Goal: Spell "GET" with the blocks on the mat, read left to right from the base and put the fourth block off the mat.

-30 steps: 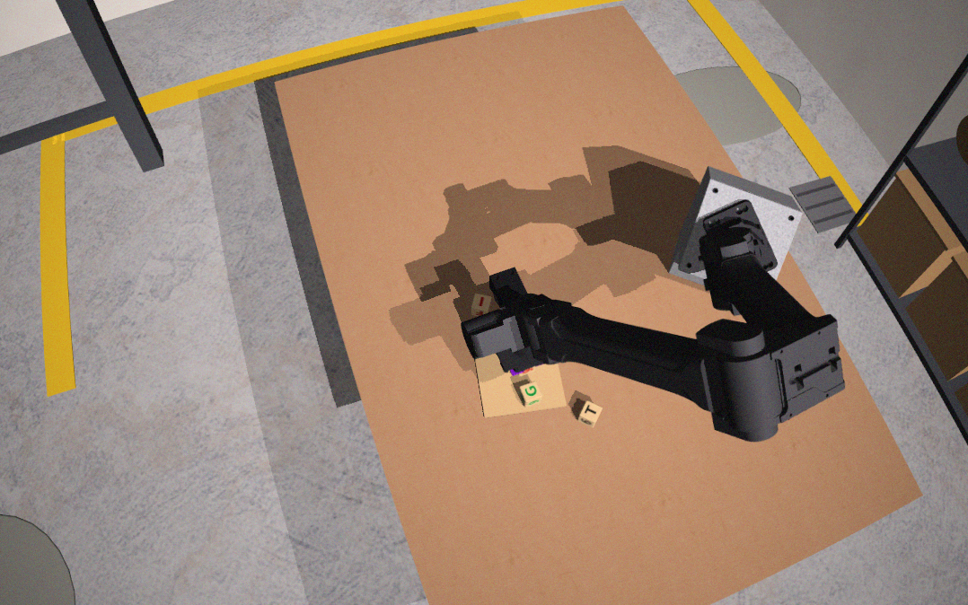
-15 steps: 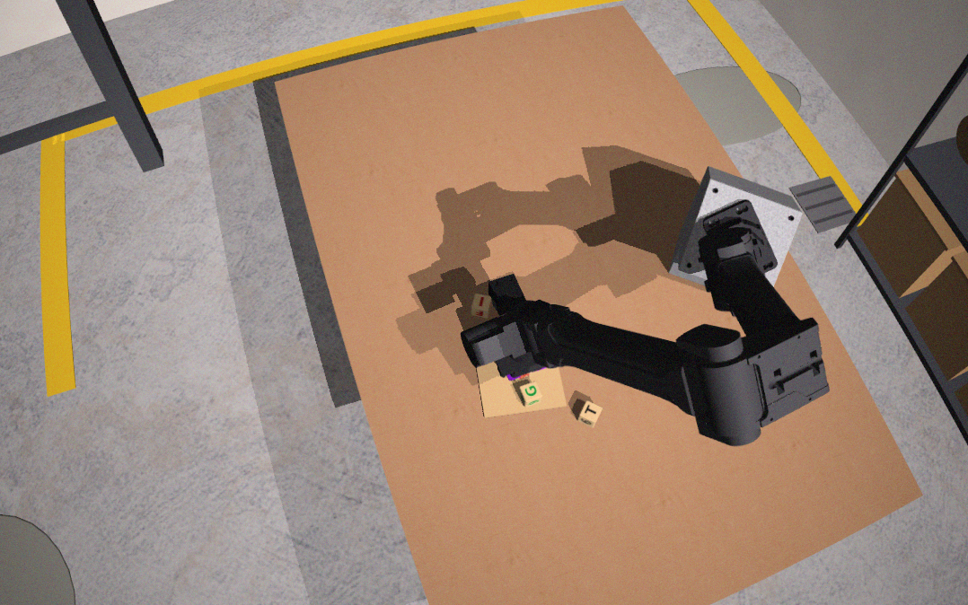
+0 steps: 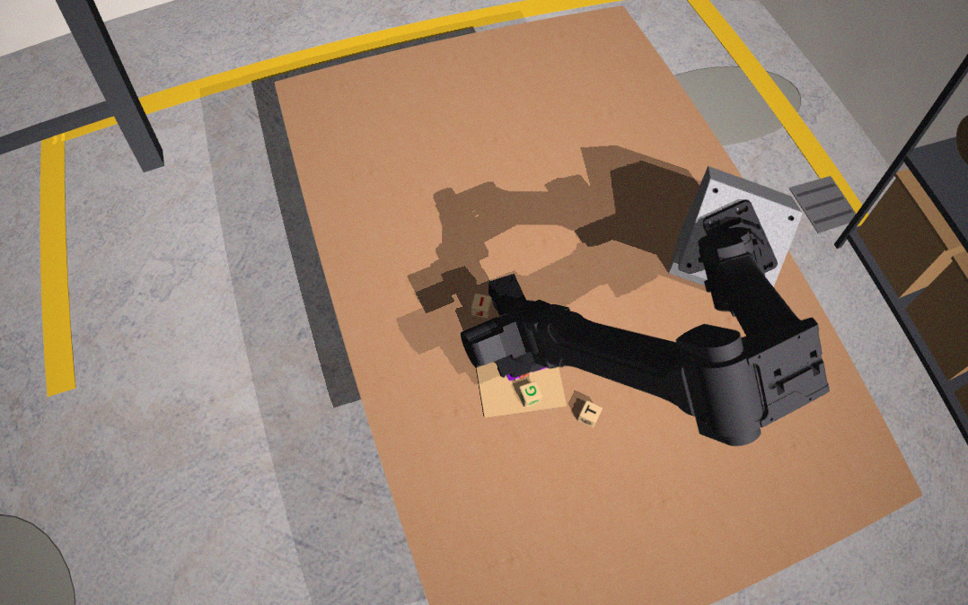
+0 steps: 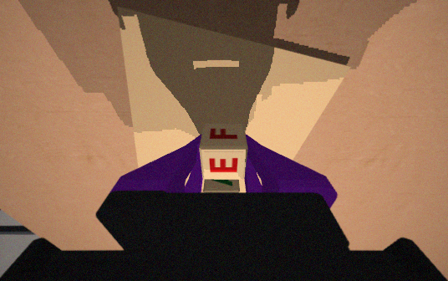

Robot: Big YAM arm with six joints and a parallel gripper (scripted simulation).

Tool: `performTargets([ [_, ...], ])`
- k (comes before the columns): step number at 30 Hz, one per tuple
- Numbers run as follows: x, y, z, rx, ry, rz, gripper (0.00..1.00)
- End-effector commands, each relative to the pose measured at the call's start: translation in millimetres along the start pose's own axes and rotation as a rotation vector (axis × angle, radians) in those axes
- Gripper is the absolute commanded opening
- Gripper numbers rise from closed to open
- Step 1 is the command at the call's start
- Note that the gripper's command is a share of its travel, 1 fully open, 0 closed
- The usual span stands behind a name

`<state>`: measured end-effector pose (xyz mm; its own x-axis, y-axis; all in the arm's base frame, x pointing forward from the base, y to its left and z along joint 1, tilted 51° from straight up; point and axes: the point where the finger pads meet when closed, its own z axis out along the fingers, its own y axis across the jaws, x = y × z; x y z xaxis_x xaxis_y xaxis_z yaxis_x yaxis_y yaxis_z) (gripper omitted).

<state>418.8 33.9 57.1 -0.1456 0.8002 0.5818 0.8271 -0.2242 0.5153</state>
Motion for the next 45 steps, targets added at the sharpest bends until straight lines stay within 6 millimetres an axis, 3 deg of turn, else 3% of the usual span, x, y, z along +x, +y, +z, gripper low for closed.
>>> performTargets([
  [1,-2.5,11.9,-5.5,-0.035,-0.01,0.002,0.26],
  [45,4.8,11.6,-4.4,-0.029,-0.003,-0.006,0.26],
])
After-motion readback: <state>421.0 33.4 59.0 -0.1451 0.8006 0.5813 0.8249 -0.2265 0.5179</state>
